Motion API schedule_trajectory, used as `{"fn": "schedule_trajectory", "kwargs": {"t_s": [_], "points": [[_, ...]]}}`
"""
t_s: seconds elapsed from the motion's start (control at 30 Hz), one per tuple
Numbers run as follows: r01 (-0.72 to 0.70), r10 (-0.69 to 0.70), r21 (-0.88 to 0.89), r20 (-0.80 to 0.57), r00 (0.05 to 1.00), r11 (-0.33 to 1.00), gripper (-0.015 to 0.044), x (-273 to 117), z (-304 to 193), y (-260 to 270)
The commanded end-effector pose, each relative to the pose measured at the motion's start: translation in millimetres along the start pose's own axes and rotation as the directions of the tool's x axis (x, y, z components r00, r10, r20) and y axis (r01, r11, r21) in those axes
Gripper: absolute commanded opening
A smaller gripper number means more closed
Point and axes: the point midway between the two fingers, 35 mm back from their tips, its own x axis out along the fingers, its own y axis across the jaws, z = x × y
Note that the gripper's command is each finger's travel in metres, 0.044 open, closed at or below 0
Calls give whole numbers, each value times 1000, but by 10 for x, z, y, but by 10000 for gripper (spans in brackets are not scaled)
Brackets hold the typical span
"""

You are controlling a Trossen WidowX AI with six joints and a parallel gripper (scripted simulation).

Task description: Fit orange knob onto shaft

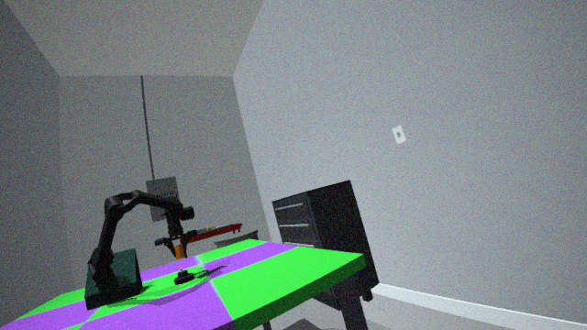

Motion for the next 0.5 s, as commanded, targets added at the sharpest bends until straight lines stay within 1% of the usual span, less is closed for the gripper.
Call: {"fn": "schedule_trajectory", "kwargs": {"t_s": [0.0,0.33,0.47], "points": [[5,-5,-3,-4,1000,1000,0,23,-134,-9],[4,-5,-15,-19,1000,1000,0,107,-436,-19],[4,-5,-15,-21,1000,1000,0,118,-450,-19]]}}
